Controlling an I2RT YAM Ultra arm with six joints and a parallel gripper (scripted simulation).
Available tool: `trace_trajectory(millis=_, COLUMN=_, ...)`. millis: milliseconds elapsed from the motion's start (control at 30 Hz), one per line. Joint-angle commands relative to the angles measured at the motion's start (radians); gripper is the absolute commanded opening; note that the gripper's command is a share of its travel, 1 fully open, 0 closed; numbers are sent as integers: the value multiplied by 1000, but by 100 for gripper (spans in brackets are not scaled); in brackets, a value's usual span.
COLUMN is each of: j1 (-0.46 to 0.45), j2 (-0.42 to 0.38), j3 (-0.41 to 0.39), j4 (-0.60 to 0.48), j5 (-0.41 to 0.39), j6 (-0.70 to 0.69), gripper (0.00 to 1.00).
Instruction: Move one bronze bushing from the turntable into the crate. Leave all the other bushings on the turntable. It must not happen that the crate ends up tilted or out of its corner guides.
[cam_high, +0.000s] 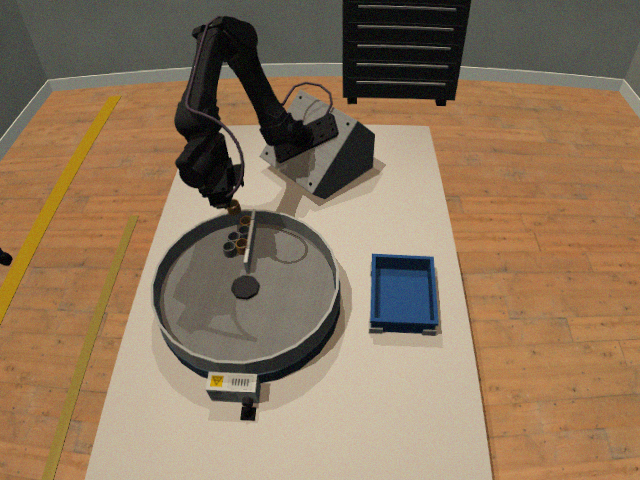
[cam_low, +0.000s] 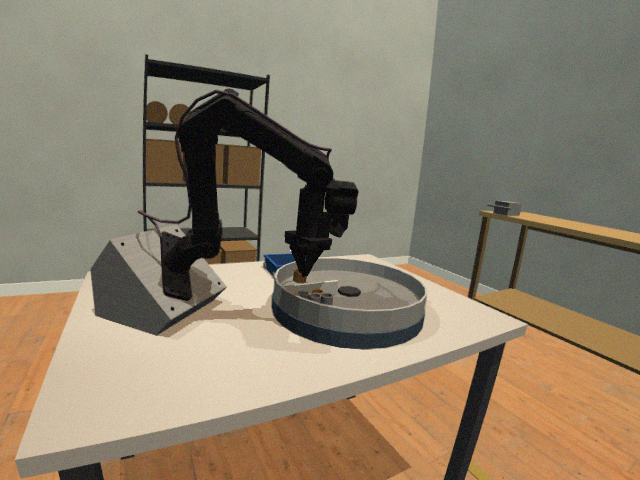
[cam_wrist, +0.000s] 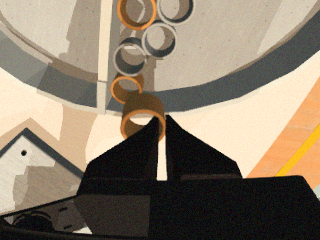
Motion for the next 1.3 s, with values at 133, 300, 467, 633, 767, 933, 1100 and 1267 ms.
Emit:
trace_trajectory(millis=133, j1=12, j2=-30, j3=41, j4=-6, j5=9, j6=10, gripper=0)
trace_trajectory(millis=300, j1=12, j2=-30, j3=41, j4=-6, j5=9, j6=10, gripper=0)
trace_trajectory(millis=467, j1=12, j2=-30, j3=41, j4=-6, j5=9, j6=10, gripper=0)
trace_trajectory(millis=633, j1=12, j2=-30, j3=41, j4=-6, j5=9, j6=10, gripper=0)
trace_trajectory(millis=767, j1=13, j2=-29, j3=41, j4=-7, j5=10, j6=11, gripper=0)
trace_trajectory(millis=933, j1=16, j2=-29, j3=41, j4=-9, j5=11, j6=13, gripper=0)
trace_trajectory(millis=1100, j1=28, j2=-26, j3=41, j4=-12, j5=18, j6=24, gripper=0)
trace_trajectory(millis=1267, j1=56, j2=13, j3=41, j4=-16, j5=34, j6=47, gripper=0)
